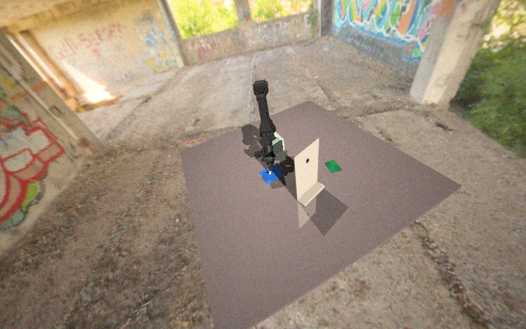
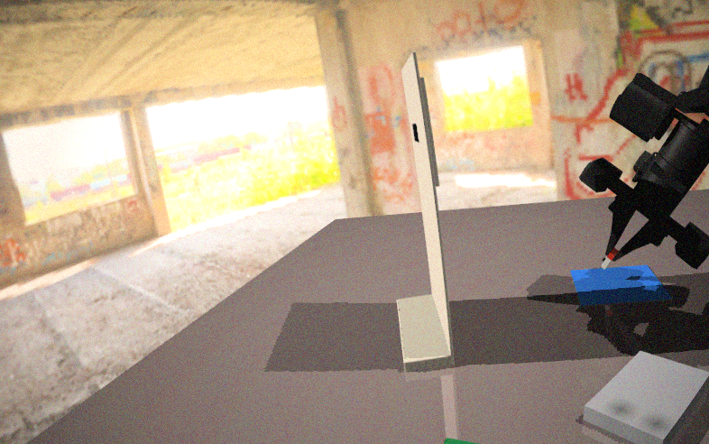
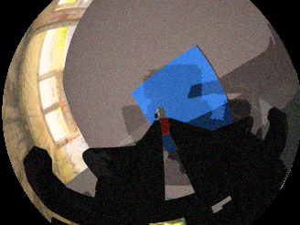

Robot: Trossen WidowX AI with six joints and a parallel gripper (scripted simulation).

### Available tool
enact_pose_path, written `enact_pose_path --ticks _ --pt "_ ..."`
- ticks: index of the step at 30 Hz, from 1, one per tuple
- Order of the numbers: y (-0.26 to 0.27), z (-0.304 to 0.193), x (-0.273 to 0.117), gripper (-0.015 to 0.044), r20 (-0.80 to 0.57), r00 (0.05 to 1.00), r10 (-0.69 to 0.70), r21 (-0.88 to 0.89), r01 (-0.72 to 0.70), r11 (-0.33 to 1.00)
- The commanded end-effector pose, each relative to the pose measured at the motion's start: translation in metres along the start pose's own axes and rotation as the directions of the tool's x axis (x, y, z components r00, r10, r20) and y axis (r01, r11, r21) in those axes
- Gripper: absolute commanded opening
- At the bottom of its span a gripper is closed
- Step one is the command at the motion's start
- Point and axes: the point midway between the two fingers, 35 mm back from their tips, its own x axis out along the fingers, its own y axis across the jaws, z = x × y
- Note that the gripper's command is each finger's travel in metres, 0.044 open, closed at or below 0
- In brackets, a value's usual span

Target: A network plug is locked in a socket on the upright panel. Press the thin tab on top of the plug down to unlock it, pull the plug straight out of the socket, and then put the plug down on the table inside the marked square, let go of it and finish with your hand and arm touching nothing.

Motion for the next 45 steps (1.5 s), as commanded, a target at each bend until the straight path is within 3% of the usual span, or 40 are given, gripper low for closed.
enact_pose_path --ticks 1,42,45 --pt "-0.005 0.000 0.002 0.0000 0.003 1.000 -0.008 0.003 0.008 1.000" --pt "-0.015 -0.001 0.014 0.0000 -0.001 1.000 -0.006 -0.002 0.006 1.000" --pt "-0.015 -0.001 0.014 0.0079 -0.001 1.000 -0.006 -0.002 0.006 1.000"
